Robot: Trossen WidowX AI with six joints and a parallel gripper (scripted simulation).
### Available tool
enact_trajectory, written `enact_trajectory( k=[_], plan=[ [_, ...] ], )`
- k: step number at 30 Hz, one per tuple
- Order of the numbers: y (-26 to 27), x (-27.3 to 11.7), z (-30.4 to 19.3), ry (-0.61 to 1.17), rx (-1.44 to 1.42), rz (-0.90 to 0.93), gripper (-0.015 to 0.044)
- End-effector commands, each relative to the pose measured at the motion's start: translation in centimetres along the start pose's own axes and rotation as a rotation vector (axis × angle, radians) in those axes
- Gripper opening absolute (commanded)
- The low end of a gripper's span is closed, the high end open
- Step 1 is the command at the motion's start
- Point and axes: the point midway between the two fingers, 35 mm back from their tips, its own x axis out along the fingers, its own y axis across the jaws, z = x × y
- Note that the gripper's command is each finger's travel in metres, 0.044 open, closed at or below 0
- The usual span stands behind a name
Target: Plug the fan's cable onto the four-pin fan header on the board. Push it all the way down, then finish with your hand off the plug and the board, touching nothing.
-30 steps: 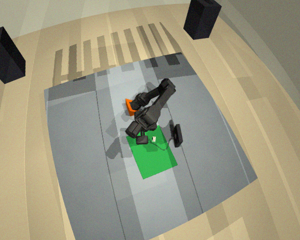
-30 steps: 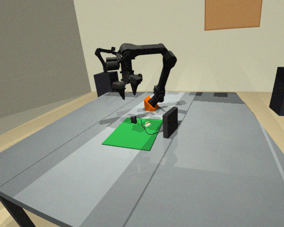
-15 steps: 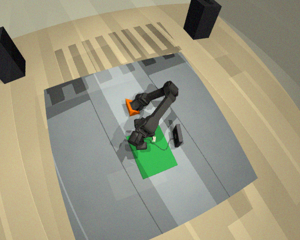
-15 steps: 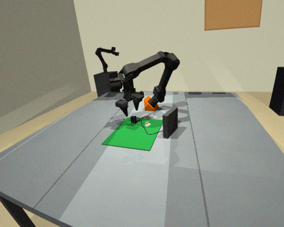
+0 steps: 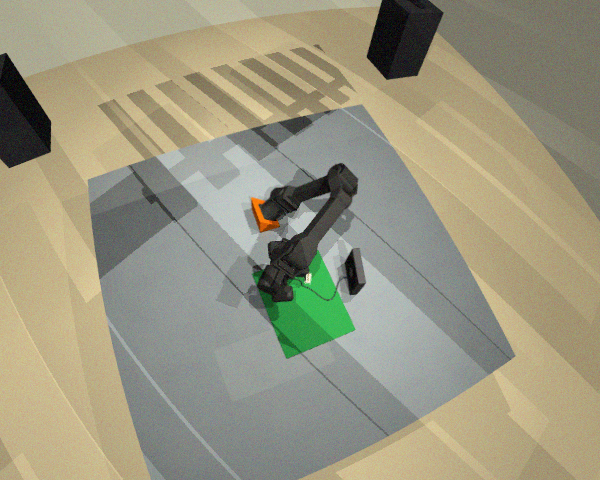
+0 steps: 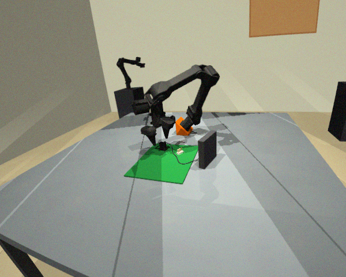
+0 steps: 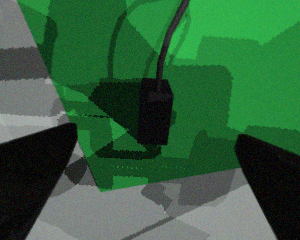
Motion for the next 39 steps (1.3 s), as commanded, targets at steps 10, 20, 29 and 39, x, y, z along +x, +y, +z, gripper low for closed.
enact_trajectory(
  k=[10, 20, 29, 39],
  plan=[
    [0.2, 2.2, 0.1, -0.006, 0.006, 0.001, 0.044],
    [0.3, 3.3, 0.1, -0.007, 0.006, 0.002, 0.044],
    [0.1, 3.0, 0.1, -0.003, -0.001, 0.002, 0.0204],
    [0.1, 3.0, 0.1, -0.003, -0.001, 0.002, 0.0]
  ],
)
